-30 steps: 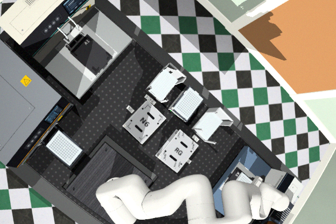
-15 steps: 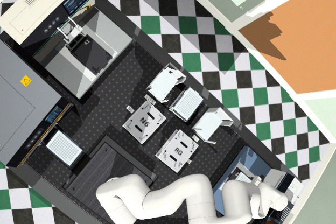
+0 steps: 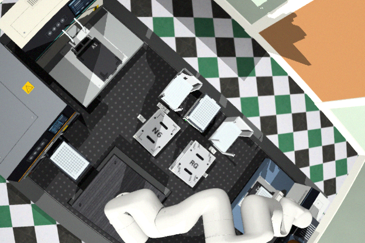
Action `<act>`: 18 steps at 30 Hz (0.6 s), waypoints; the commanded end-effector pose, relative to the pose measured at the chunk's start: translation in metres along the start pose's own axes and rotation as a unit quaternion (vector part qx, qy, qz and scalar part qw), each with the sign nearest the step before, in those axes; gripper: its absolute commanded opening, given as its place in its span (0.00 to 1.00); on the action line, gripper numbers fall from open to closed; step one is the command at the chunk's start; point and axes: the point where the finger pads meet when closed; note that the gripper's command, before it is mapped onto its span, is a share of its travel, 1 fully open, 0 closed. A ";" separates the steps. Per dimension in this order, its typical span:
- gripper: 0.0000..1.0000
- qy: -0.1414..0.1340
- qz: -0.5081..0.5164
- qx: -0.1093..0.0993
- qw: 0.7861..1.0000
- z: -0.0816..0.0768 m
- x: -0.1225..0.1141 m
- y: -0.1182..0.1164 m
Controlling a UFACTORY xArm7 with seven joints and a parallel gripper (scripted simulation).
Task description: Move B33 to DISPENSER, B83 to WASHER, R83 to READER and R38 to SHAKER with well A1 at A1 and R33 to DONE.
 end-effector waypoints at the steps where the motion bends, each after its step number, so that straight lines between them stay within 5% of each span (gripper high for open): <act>1: 0.00 -0.003 0.000 -0.001 1.000 0.001 -0.002 0.000; 18: 0.00 -0.003 0.000 -0.001 1.000 0.011 -0.002 0.000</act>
Point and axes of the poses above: the point where the finger pads meet when closed, its own z axis out along the fingers, its own y axis across the jaws, x = y × z, and after that the axes turned 15 degrees about -z, right-handed
